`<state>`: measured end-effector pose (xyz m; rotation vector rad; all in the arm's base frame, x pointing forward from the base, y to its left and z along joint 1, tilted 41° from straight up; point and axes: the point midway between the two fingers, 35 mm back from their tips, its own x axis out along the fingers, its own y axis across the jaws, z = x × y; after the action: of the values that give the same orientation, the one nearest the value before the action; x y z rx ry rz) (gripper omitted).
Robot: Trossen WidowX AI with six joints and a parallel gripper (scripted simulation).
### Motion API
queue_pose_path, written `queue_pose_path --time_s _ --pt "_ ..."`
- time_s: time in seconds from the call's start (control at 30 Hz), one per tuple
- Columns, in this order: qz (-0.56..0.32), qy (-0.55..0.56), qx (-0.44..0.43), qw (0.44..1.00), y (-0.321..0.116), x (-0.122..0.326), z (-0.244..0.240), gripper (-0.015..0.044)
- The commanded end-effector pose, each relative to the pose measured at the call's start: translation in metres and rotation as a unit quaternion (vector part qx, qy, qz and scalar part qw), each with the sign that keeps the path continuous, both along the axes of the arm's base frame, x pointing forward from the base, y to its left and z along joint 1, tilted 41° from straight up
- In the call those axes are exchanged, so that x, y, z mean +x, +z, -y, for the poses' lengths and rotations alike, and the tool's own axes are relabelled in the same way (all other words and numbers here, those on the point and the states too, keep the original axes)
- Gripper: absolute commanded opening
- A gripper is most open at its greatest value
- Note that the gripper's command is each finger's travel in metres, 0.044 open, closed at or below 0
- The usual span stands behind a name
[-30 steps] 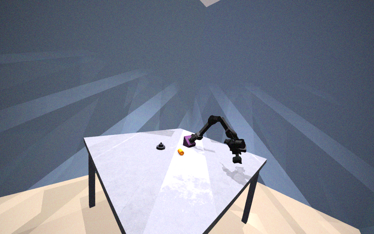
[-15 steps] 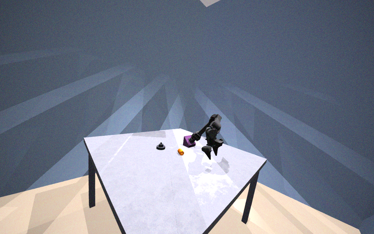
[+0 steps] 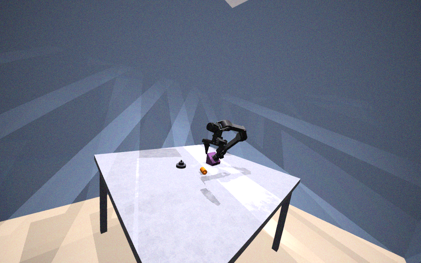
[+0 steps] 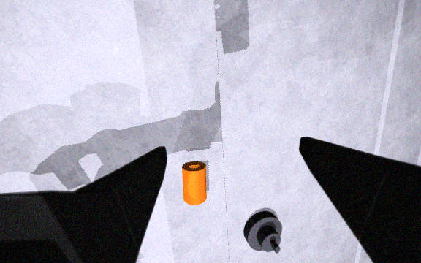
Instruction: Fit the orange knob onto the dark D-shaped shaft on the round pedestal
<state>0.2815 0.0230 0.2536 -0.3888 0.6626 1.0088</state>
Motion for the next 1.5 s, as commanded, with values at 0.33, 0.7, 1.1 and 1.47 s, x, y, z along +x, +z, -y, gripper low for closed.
queue_pose_path --time_s 0.33,0.7,1.1,1.47 --pt "-0.056 -0.137 -0.006 0.989 -0.028 -0.058 0.106 0.044" --pt "-0.104 0.048 0.059 0.992 -0.144 -0.038 0.018 0.044" --pt "-0.108 0.058 0.062 0.991 -0.17 -0.042 0.006 0.044" --pt "-0.108 0.058 0.062 0.991 -0.18 -0.04 -0.003 0.044"
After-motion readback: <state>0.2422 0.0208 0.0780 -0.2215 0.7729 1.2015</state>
